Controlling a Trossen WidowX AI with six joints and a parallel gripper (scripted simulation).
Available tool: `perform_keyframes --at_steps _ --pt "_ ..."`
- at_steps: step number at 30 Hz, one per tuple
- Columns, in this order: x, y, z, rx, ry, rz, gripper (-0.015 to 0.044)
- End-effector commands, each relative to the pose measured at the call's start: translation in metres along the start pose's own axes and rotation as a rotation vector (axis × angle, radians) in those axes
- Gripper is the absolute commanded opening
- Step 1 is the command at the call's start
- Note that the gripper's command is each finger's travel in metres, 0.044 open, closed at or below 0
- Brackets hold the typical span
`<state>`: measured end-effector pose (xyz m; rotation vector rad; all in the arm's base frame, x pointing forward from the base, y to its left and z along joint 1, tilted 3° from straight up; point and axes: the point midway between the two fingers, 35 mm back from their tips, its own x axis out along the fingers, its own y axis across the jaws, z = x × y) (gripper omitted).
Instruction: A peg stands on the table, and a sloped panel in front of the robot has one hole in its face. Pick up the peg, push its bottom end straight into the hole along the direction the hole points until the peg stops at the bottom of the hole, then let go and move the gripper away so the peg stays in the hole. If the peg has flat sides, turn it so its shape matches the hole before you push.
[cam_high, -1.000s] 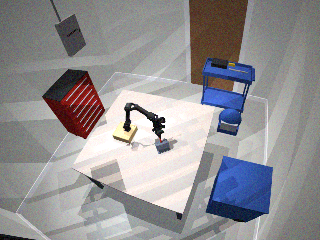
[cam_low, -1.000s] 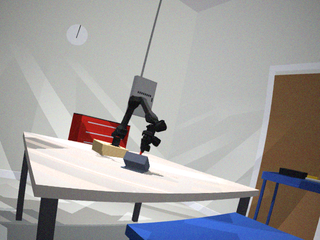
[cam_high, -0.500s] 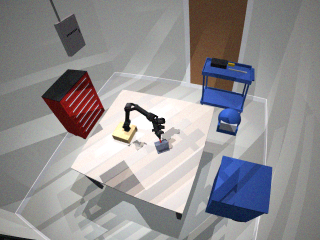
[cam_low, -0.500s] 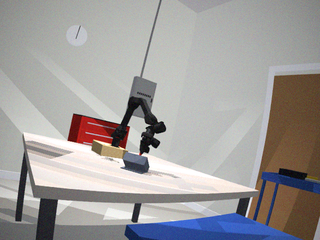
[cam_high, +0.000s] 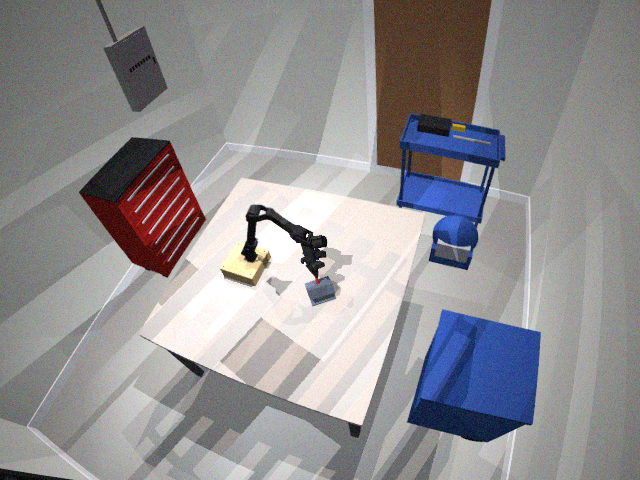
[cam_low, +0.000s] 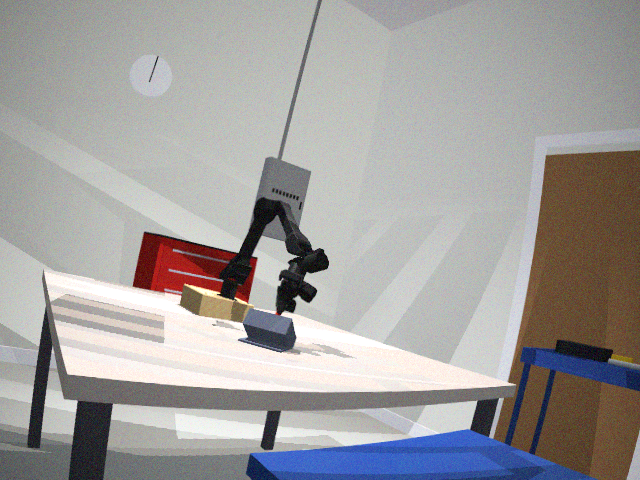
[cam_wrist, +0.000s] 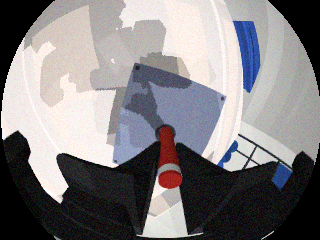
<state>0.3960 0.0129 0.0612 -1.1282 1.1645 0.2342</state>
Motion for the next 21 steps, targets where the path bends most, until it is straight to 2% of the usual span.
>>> perform_keyframes --at_steps 1,21 --pt "0.003 0.0011 0.0006 -0.006 -0.003 0.005 0.0" --pt "0.0126 0.0009 0.0004 -0.006 -0.003 0.004 0.0"
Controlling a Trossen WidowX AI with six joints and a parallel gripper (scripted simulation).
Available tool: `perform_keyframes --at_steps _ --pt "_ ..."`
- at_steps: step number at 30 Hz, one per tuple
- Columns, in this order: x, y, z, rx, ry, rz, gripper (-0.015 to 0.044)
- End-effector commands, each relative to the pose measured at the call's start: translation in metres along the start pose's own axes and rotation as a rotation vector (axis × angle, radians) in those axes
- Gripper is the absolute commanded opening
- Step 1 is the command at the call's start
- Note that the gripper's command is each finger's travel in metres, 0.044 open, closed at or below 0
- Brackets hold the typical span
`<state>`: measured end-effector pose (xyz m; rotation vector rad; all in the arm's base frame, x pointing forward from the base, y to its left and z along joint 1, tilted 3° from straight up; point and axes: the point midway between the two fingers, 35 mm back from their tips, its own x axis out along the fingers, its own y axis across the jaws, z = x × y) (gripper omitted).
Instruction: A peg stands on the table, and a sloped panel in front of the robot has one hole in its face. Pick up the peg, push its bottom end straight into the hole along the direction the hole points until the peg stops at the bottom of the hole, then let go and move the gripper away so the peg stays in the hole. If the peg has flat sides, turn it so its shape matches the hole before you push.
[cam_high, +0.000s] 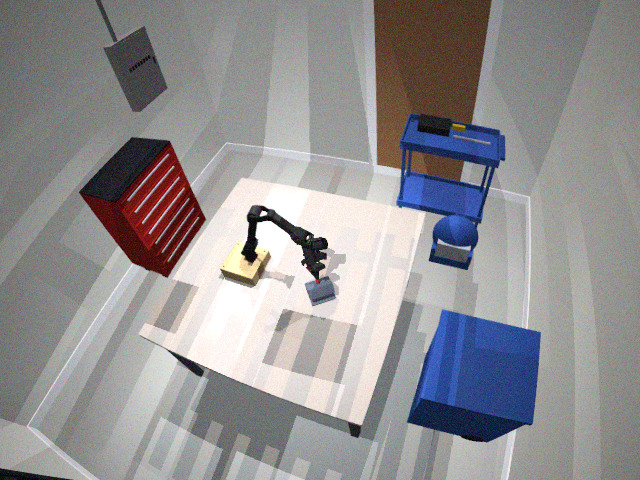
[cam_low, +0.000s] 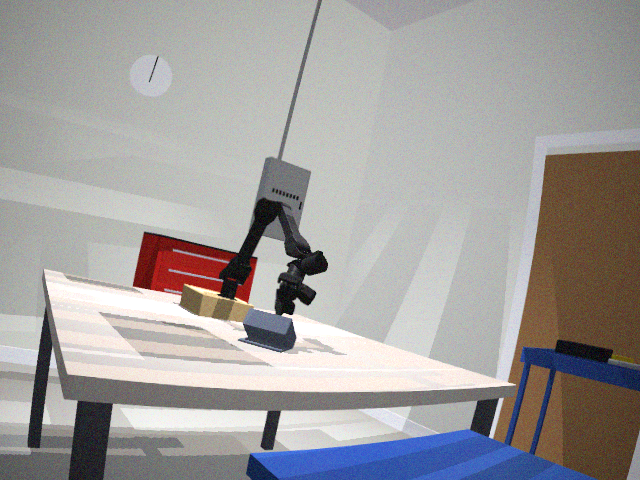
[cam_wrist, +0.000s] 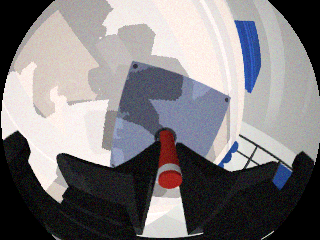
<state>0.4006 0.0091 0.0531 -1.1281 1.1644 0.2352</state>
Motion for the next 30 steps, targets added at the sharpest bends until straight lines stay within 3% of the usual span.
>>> perform_keyframes --at_steps 1,24,30 --pt "0.003 0.0011 0.0002 -0.006 -0.002 0.004 0.0" --pt "0.0062 0.0011 0.0002 0.001 0.001 -0.001 0.0" --pt "0.0062 0.0011 0.0002 0.001 0.001 -0.001 0.0157"
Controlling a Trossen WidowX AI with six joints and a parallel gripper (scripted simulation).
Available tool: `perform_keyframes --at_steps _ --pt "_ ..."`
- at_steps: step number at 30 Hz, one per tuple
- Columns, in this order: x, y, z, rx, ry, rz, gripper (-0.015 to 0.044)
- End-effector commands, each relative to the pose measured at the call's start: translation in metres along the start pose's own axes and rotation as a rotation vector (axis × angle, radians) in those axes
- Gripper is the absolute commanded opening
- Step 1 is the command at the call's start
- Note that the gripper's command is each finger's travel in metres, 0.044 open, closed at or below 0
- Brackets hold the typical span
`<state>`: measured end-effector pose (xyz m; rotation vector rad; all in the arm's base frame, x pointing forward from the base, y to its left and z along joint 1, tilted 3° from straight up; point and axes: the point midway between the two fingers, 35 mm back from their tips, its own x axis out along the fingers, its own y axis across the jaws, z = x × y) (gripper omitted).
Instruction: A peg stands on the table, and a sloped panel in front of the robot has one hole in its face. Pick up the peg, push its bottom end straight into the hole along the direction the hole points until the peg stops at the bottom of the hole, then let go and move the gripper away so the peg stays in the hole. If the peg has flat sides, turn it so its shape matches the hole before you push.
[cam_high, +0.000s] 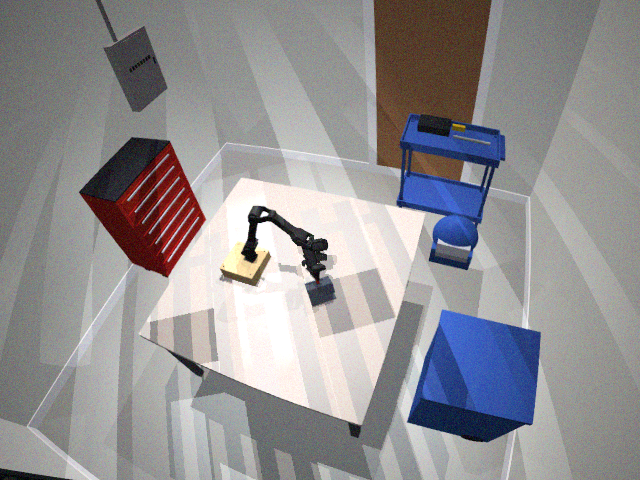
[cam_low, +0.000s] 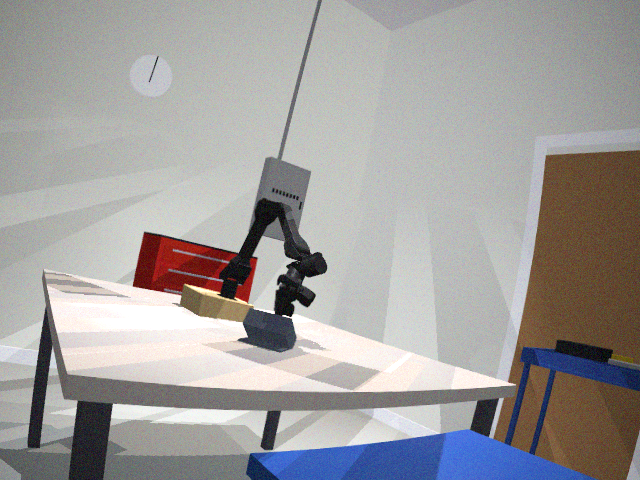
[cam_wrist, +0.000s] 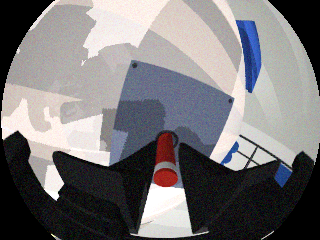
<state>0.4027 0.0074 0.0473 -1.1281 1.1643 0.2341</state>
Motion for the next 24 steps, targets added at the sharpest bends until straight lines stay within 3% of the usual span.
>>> perform_keyframes --at_steps 1,11,24 --pt "0.0 0.0 0.0 0.0 0.0 0.0 0.0184" --pt "-0.005 0.0 0.001 -0.001 0.0 0.001 0.044" --pt "-0.035 -0.002 0.004 -0.005 -0.001 0.008 0.044"
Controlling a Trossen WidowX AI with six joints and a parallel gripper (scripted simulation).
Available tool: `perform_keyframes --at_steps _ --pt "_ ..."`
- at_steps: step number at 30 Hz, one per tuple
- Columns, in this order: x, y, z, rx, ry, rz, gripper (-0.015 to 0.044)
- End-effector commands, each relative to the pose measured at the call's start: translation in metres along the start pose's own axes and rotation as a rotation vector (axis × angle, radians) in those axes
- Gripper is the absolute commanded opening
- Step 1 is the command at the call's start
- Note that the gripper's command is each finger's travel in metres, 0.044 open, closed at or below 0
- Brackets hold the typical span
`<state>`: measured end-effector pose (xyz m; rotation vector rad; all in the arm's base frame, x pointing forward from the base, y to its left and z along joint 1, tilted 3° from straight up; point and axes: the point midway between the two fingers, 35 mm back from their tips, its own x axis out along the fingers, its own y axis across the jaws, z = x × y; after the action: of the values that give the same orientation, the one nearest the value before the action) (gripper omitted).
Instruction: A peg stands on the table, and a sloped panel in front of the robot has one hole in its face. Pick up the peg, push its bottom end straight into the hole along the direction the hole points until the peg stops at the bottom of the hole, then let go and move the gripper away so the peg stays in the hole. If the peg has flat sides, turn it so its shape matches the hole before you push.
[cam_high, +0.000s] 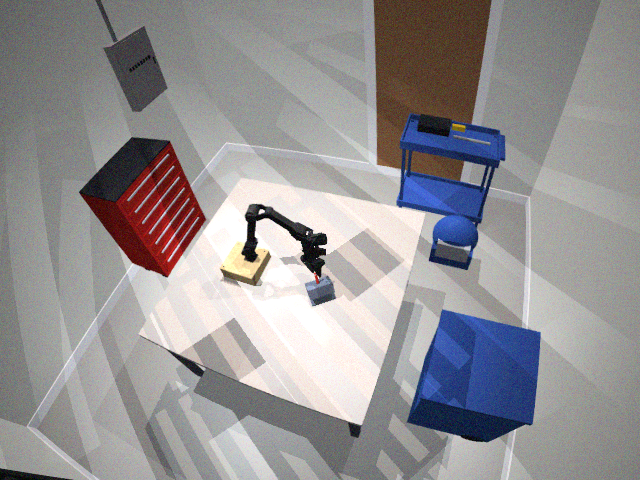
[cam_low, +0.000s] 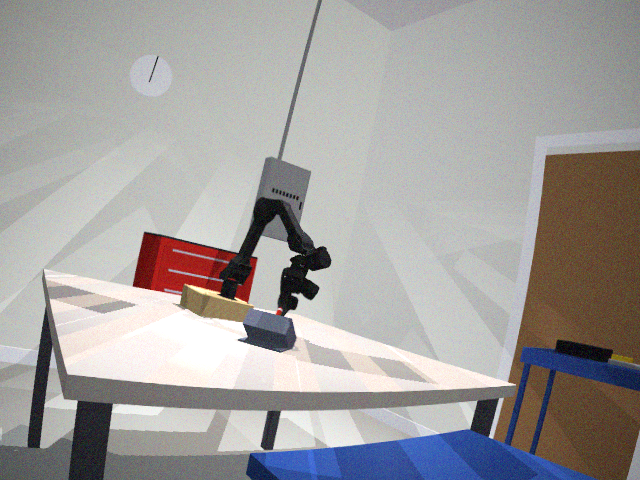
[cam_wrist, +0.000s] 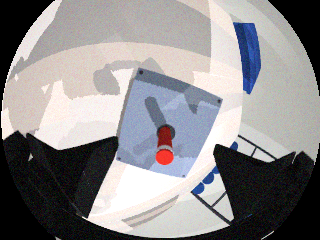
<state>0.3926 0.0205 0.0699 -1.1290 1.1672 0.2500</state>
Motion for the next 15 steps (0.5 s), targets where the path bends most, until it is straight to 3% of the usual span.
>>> perform_keyframes --at_steps 1,15 --pt "-0.01 -0.001 0.001 0.003 0.002 -0.003 0.044" --pt "-0.044 -0.001 0.003 -0.002 0.002 0.003 0.044"
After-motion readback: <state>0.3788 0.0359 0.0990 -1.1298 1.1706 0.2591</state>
